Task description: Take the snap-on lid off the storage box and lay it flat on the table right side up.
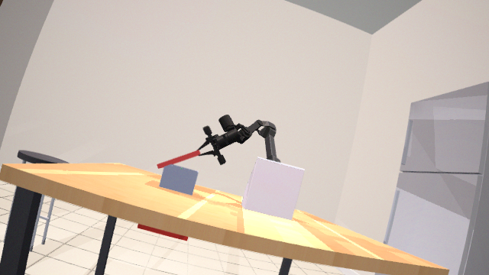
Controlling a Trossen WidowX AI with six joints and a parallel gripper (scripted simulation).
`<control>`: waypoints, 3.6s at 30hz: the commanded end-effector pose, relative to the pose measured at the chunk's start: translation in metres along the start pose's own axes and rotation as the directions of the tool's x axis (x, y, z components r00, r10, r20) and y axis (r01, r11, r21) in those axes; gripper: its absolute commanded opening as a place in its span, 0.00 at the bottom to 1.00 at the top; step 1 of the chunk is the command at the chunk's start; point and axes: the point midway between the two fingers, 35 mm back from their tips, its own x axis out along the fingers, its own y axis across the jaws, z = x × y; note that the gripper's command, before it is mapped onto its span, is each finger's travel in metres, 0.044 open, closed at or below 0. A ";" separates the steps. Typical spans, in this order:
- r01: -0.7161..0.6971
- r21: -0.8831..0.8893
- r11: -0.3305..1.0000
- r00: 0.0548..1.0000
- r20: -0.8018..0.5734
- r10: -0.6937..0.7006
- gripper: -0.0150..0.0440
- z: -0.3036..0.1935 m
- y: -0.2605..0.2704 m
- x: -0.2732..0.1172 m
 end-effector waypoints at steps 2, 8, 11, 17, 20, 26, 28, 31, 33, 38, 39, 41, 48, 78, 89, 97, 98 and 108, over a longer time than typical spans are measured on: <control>-0.017 0.011 1.000 1.000 -0.001 0.017 0.25 0.000 0.014 -0.004; -0.018 0.012 1.000 1.000 -0.001 0.018 0.25 0.000 0.023 -0.007; -0.018 0.012 1.000 1.000 -0.001 0.018 0.25 0.000 0.028 -0.007; -0.018 0.012 1.000 1.000 -0.001 0.018 0.25 0.000 0.038 -0.008; -0.018 0.012 1.000 1.000 -0.002 0.018 0.25 0.000 0.041 -0.010; -0.018 0.012 1.000 1.000 -0.002 0.018 0.25 0.000 0.047 -0.015; -0.018 0.012 1.000 1.000 -0.002 0.018 0.25 0.001 0.049 -0.017; -0.018 0.012 1.000 1.000 -0.002 0.018 0.25 0.001 0.052 -0.019; -0.018 0.012 1.000 1.000 -0.002 0.018 0.25 0.001 0.053 -0.021; -0.017 0.012 1.000 1.000 -0.002 0.017 0.25 0.001 0.058 -0.025; -0.017 0.012 1.000 1.000 -0.002 0.017 0.25 0.001 0.059 -0.026; -0.017 0.012 1.000 1.000 -0.002 0.017 0.25 0.001 0.061 -0.028; -0.017 0.012 1.000 1.000 -0.002 0.017 0.25 0.001 0.062 -0.028; -0.017 0.010 1.000 1.000 -0.001 0.017 0.25 0.057 0.051 -0.028; -0.017 0.009 1.000 1.000 0.000 0.017 0.25 0.079 0.050 -0.029; -0.017 0.009 1.000 1.000 0.000 0.017 0.25 0.095 0.049 -0.030; -0.017 0.009 1.000 1.000 0.000 0.017 0.25 0.097 0.048 -0.030; -0.017 0.008 1.000 1.000 0.000 0.017 0.25 0.117 0.047 -0.032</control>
